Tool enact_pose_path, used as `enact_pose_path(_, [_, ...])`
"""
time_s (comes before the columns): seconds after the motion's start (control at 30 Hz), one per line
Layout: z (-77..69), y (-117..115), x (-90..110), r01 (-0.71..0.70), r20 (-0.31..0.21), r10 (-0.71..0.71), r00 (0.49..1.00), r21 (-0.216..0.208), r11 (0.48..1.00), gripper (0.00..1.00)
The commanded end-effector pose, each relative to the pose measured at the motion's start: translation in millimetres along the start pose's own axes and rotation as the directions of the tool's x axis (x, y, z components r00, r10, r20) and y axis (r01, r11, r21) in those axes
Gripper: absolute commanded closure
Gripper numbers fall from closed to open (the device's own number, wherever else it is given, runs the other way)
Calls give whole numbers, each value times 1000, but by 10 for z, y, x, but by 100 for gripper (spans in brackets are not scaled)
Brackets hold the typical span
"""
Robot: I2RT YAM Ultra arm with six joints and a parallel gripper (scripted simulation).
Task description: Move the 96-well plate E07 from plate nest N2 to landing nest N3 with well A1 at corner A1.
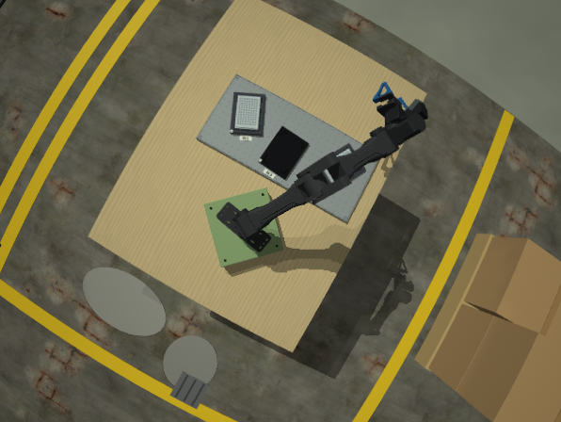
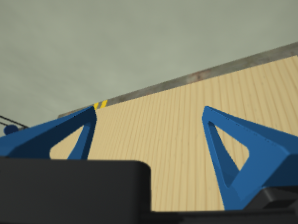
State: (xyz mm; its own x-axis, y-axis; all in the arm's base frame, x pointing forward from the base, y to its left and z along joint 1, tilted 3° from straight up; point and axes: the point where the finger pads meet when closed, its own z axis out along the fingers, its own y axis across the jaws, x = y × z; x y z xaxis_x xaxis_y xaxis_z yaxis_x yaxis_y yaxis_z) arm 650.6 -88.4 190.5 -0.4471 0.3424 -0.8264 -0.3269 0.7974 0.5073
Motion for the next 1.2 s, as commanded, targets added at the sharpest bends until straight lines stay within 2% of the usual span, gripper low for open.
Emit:
enact_pose_path(0.0, [-58, -58, 68, -38, -42, 42, 998, 82, 996, 0])
enact_pose_path(0.07, [-91, -110, 148, -59, -68, 68, 995, 129, 990, 0])
enact_pose_path(0.17, [-91, -111, 149, -59, -68, 68, 995, 129, 990, 0])
enact_pose_path(0.27, [-152, -175, 271, -85, -110, 109, 988, 204, 975, 0])
enact_pose_path(0.43, [-157, -181, 282, -85, -110, 109, 988, 204, 975, 0])
enact_pose_path(0.53, [-229, -231, 405, -102, -154, 149, 977, 277, 955, 0])
enact_pose_path(0.6, [-242, -241, 427, -102, -154, 149, 977, 277, 955, 0])
enact_pose_path(0.7, [-323, -278, 548, -110, -200, 189, 962, 349, 931, 0])
enact_pose_path(0.8, [-345, -288, 581, -110, -200, 189, 961, 349, 931, 0])
enact_pose_path(0.9, [-435, -313, 699, -109, -247, 228, 942, 418, 902, 0])
enact_pose_path(1.0, [-465, -322, 738, -109, -247, 228, 942, 418, 902, 0])
enact_pose_path(1.1, [-563, -336, 852, -99, -295, 268, 917, 483, 870, 0])
enact_pose_path(1.17, [-607, -342, 902, -99, -295, 268, 917, 483, 870, 0])
